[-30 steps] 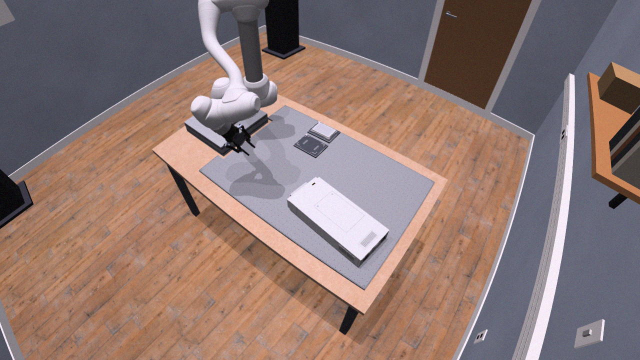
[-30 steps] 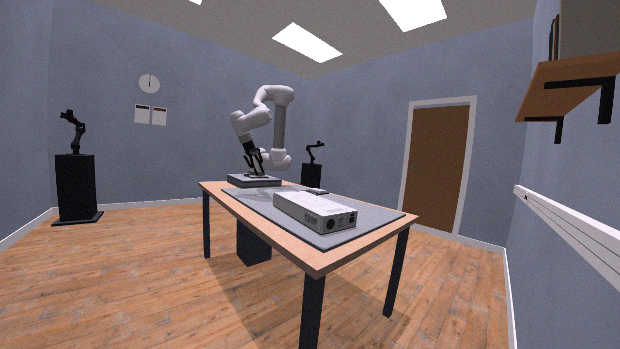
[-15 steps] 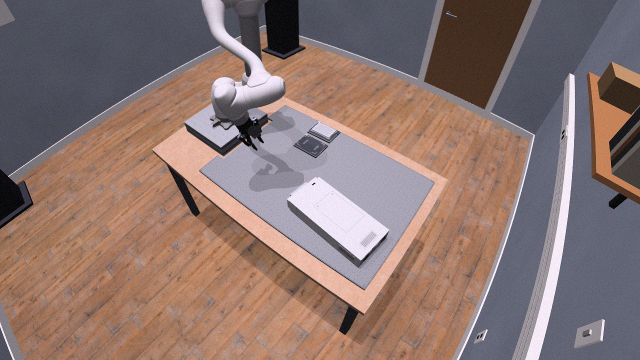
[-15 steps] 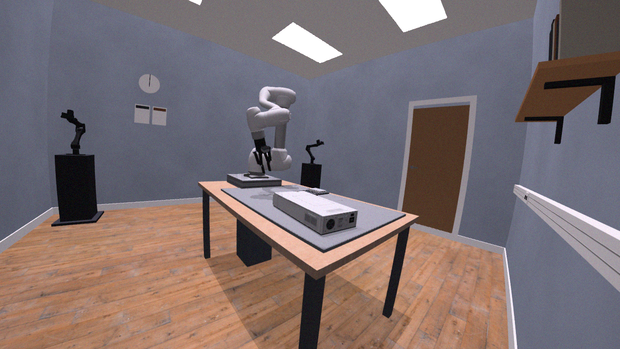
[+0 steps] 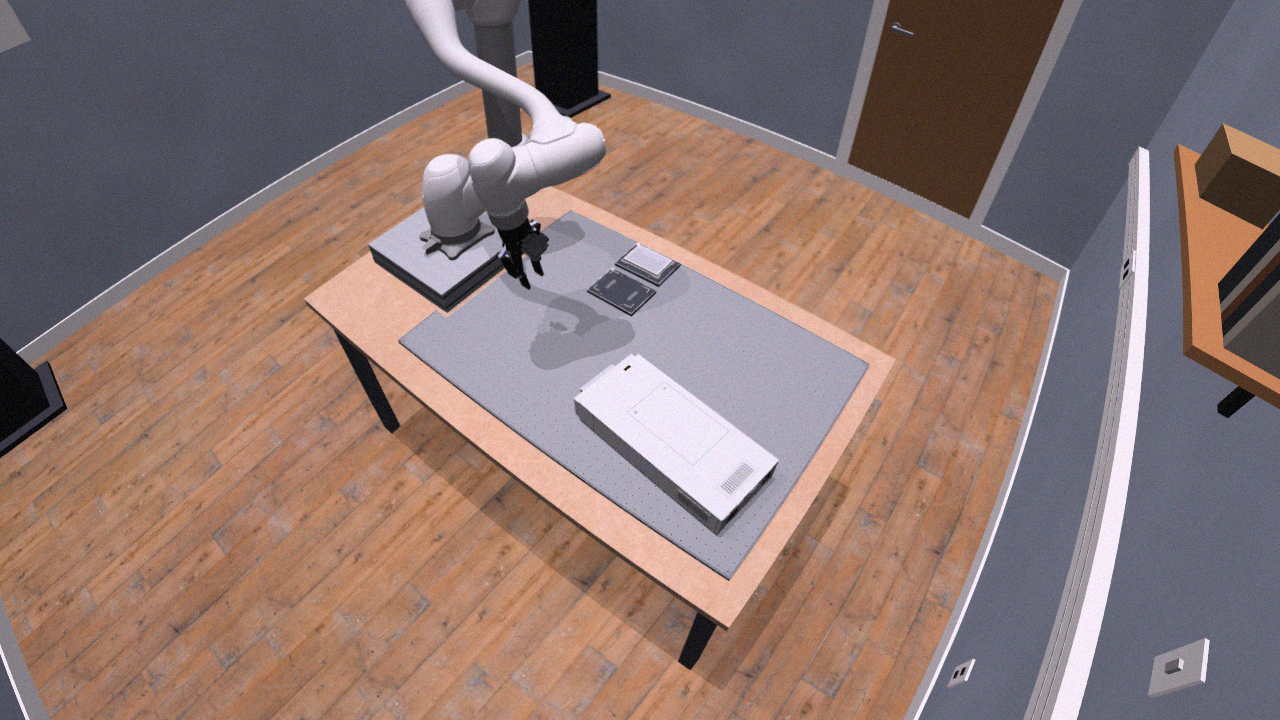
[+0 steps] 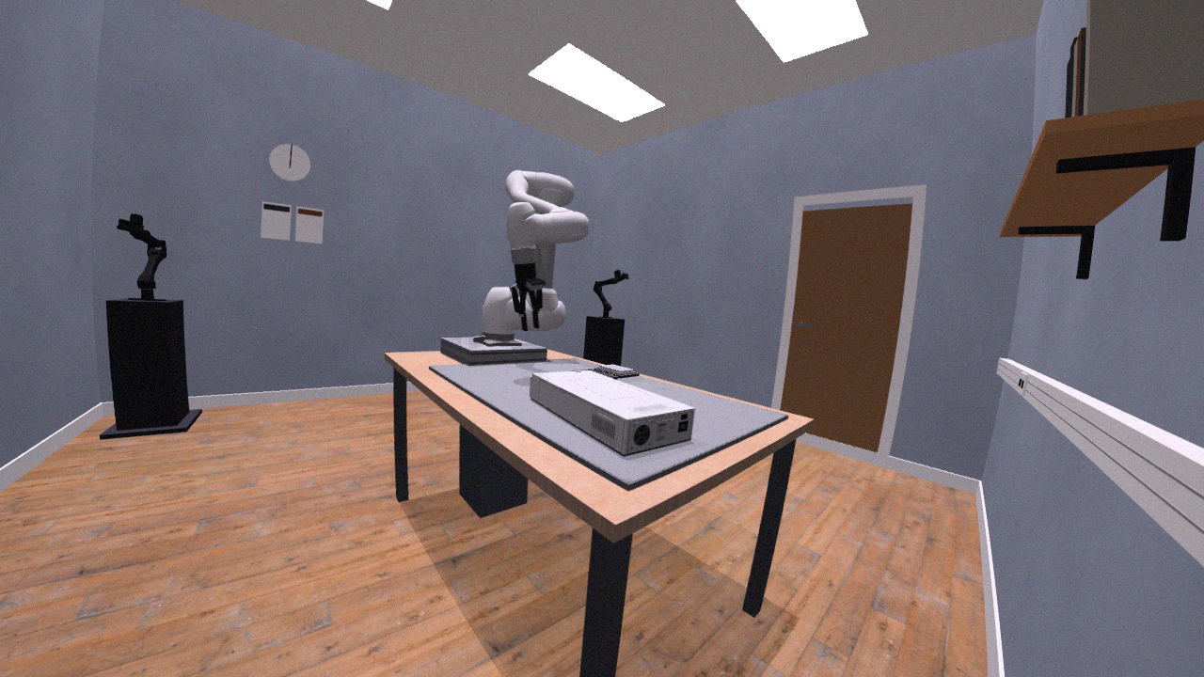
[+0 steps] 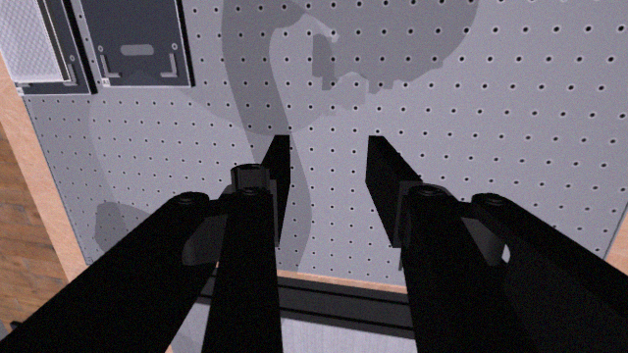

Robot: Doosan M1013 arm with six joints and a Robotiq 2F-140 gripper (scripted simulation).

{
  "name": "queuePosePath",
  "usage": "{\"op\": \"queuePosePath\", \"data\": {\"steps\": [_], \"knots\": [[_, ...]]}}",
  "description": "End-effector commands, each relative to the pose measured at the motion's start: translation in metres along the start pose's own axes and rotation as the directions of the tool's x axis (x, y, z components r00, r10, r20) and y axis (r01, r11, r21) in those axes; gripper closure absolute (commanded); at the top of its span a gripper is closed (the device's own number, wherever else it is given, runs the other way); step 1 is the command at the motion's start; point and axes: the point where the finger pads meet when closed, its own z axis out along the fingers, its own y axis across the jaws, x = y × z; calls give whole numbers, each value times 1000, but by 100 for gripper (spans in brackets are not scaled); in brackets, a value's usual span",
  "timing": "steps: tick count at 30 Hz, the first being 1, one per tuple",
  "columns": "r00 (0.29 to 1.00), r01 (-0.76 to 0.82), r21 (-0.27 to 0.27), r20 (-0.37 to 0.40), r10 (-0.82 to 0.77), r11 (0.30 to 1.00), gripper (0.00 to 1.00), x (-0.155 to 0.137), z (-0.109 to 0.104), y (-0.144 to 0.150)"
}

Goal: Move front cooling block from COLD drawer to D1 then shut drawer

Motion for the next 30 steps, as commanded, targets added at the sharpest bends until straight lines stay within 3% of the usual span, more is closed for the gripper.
{"op": "queuePosePath", "data": {"steps": [1,3,5,10,12,16,18,23,25,30], "knots": [[1000,3,-37,3,-3,999,65,6,-4,-13],[1000,3,-37,3,-3,999,65,6,-4,-13],[1000,8,-84,-1,-8,996,65,8,-7,-20],[1000,8,-84,-1,-8,996,65,14,-12,-38],[1000,12,-130,-12,-13,991,65,17,-15,-46],[1000,12,-130,-12,-13,991,65,21,-19,-60],[999,15,-173,-29,-20,985,65,23,-22,-67],[999,15,-173,-29,-20,985,65,26,-25,-79],[998,16,-213,-52,-28,977,65,28,-28,-86],[998,16,-213,-52,-28,977,65,32,-34,-104]]}}
